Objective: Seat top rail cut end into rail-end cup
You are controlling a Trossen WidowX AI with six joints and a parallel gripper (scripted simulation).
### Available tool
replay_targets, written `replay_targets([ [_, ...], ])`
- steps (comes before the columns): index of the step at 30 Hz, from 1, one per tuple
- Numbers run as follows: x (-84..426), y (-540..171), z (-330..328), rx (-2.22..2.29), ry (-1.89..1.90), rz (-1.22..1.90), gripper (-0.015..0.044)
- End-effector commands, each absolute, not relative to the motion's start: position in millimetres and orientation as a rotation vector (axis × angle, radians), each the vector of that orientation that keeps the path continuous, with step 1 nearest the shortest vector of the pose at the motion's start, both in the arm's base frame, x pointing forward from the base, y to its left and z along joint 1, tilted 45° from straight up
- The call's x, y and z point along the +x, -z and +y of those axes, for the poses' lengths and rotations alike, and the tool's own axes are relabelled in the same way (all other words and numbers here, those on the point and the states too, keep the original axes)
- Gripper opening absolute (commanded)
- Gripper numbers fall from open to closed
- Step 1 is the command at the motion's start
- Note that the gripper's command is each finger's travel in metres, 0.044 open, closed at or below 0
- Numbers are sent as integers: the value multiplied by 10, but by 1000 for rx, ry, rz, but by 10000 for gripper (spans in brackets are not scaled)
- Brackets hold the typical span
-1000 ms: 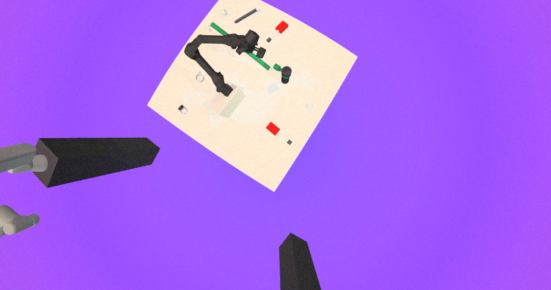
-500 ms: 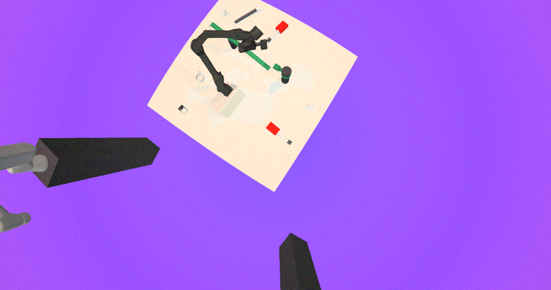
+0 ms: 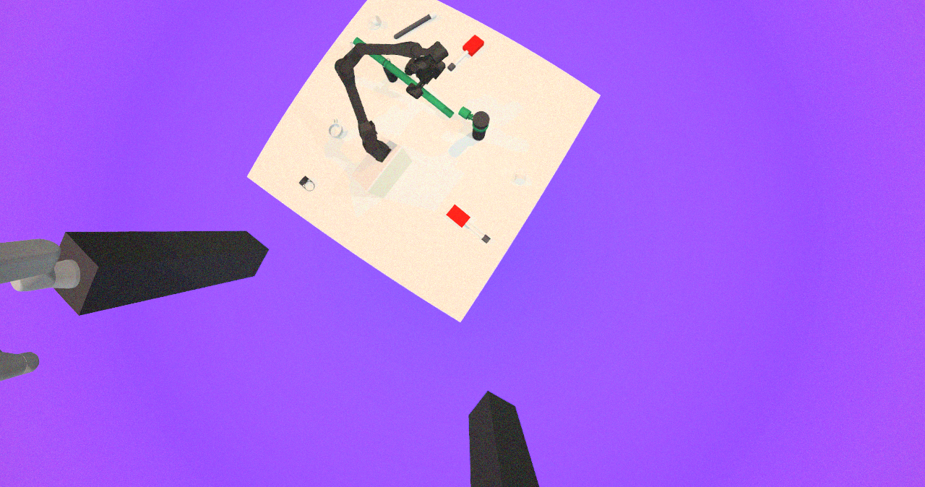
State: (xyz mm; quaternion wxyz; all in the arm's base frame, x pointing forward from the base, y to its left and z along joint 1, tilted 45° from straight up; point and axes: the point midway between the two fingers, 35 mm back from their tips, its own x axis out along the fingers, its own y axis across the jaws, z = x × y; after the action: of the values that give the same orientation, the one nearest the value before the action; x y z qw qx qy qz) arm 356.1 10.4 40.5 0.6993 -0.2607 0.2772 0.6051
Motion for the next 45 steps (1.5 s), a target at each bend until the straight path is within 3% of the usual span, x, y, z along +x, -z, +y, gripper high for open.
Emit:
replay_targets([
  [1, 3566, -375, 117, -627, -1385, 595, 440],
  [45, 3656, 248, 736, -624, -1386, 593, 440],
])
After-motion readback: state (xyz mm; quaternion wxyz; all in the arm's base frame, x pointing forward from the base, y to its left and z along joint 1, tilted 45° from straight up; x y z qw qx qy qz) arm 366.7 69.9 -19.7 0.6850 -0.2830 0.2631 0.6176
